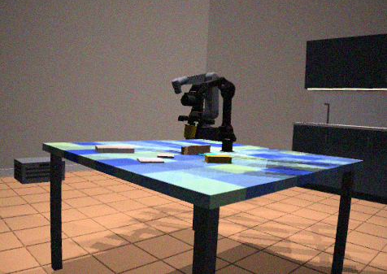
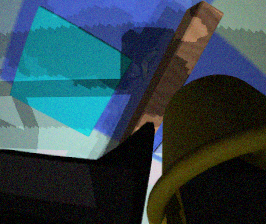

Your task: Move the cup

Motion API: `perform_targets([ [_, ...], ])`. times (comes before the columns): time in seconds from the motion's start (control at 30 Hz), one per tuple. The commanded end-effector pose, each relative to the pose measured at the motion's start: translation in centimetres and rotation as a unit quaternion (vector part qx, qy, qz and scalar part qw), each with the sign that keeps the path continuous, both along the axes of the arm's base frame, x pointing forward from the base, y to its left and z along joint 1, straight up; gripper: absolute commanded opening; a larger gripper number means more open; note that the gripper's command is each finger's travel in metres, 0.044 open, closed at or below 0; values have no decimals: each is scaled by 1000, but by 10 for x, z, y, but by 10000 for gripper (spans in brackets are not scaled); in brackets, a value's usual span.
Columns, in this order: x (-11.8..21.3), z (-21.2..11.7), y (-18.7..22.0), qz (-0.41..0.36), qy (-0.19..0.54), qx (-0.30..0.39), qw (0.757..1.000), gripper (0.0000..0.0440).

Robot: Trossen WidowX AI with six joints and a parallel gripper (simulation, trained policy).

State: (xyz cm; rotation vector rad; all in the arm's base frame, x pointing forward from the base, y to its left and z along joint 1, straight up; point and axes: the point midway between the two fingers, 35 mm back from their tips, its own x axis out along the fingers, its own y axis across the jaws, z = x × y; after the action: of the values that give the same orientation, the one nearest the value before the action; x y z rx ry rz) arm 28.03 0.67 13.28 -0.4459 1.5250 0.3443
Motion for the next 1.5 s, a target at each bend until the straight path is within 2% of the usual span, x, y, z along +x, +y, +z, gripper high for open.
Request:
perform_targets([
  [0.0,2,2,12,6,-10,3,1000,0],
  [0.87,-11,-17,93,50,-47,16,998,0],
  [1.47,-37,-60,105,38,-44,8,998,9],
])
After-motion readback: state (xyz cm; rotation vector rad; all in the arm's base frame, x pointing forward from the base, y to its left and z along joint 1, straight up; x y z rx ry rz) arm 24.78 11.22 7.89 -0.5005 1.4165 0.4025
